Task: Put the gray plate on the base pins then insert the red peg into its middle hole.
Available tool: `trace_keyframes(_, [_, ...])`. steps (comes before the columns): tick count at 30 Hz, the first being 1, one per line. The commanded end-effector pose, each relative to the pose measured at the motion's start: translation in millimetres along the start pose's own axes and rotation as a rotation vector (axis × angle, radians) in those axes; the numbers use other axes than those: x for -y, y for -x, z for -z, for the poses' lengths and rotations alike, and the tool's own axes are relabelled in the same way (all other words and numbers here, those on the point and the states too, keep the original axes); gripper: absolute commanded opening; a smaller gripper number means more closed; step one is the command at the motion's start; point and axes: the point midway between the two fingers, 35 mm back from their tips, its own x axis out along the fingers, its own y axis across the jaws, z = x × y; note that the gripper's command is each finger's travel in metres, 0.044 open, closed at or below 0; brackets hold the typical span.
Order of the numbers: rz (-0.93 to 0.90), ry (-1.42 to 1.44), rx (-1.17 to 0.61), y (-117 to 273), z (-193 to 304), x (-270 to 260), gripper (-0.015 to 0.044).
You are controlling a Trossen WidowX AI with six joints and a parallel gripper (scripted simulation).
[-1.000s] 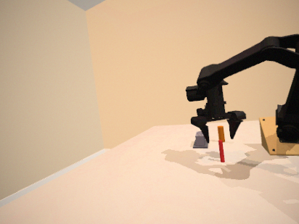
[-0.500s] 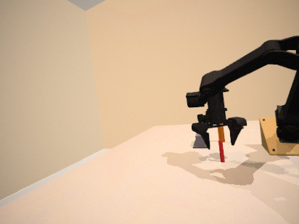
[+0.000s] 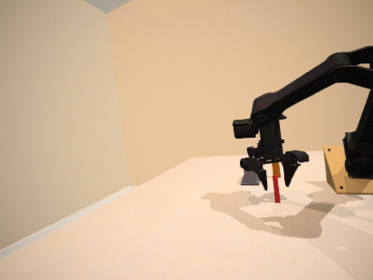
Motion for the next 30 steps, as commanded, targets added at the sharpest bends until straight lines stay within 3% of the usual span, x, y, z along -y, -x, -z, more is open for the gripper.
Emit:
trace_keyframes(1, [-0.004,-0.004,-0.002,0,0,-1,0.0204])
trace_keyframes(7, [-0.004,-0.004,-0.002,0,0,-1,0.0046])
trace_keyframes(14, [-0.004,-0.004,-0.002,0,0,-1,0.0000])
trace_keyframes(30, [-0.018,-0.026,0.022,39,-4,-4,0.0000])
